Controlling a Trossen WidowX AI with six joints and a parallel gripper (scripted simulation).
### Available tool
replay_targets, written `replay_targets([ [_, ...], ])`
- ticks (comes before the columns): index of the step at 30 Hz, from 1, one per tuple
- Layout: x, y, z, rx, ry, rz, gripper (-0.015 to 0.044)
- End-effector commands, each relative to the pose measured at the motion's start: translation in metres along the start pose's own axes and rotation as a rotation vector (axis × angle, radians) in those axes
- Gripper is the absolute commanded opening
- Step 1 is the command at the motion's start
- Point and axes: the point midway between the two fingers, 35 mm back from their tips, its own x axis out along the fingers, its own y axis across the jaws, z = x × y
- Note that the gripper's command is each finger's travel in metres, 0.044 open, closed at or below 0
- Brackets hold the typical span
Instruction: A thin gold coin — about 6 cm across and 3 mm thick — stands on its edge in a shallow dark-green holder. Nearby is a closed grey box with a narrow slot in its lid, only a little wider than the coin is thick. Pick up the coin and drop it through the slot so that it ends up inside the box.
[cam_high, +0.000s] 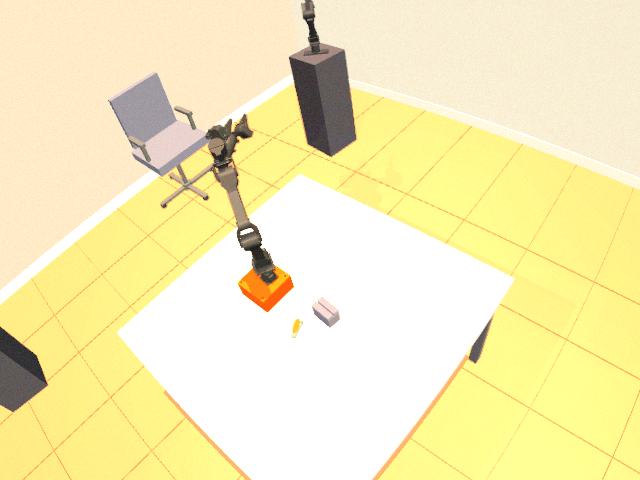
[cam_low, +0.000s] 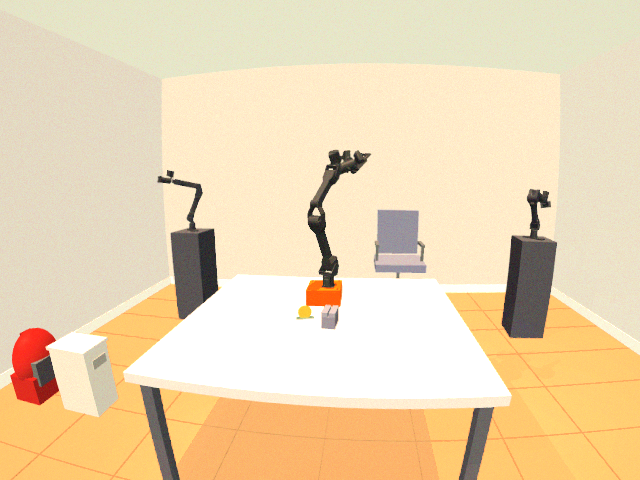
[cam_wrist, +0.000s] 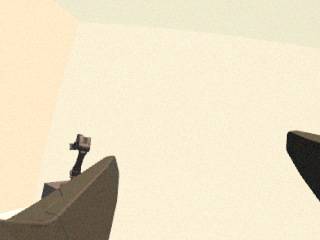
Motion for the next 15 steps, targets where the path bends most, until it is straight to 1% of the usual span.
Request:
replay_targets([
  [1,0.001,0.0,-0.002,-0.001,0.005,-0.003,0.0374],
  [3,0.008,-0.002,-0.016,-0.012,0.047,-0.028,0.0321],
  [9,0.033,-0.026,-0.089,-0.036,0.245,-0.156,0.0164],
  [15,0.036,-0.07,-0.165,-0.038,0.443,-0.312,0.0161],
])
